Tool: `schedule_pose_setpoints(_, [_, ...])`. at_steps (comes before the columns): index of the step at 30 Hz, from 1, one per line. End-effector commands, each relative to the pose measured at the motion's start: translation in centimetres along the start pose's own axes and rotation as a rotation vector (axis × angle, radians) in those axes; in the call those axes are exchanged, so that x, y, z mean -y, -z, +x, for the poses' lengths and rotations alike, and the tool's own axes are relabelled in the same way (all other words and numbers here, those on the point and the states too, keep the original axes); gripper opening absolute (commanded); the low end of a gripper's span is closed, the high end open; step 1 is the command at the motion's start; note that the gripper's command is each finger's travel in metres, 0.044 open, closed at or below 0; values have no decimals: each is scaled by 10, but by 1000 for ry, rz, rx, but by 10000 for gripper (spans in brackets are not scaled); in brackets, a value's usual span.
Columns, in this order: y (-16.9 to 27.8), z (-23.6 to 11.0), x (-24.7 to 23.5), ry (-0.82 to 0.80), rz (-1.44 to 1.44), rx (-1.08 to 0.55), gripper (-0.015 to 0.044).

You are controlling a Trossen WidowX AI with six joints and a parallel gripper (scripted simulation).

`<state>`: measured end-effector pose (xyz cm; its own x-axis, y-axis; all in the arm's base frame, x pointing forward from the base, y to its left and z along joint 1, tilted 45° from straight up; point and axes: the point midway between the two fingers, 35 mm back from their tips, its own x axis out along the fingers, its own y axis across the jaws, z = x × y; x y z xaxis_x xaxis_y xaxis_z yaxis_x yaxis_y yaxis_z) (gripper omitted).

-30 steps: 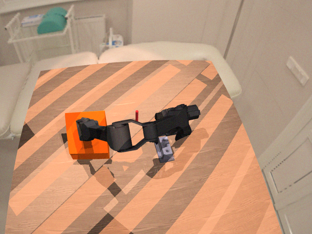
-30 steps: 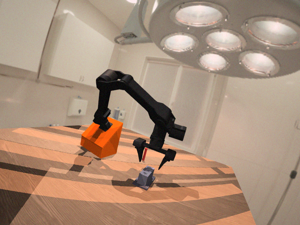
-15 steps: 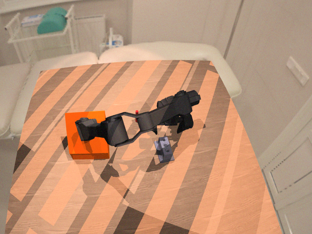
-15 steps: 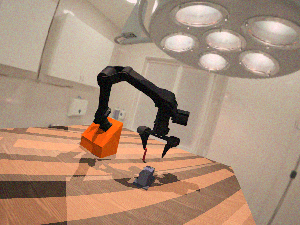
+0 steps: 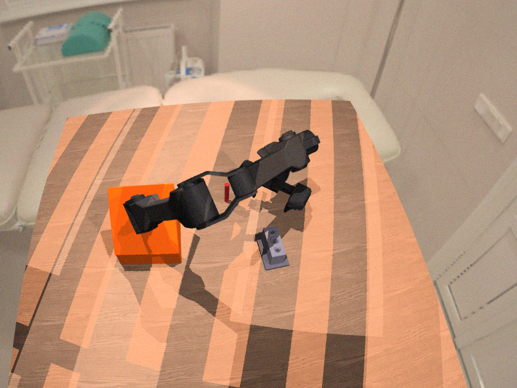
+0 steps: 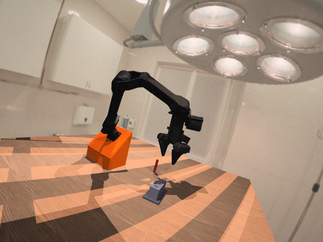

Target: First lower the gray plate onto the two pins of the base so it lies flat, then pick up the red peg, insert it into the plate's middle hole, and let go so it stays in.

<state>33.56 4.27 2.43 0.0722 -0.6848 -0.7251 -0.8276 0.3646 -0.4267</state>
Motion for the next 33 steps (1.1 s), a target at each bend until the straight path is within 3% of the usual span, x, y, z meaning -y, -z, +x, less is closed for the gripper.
schedule_pose_setpoints(1, [-28,2,-65,-17,664,-3,440])
schedule_pose_setpoints(33, [-46,11,-158,17,1961,-21,440])
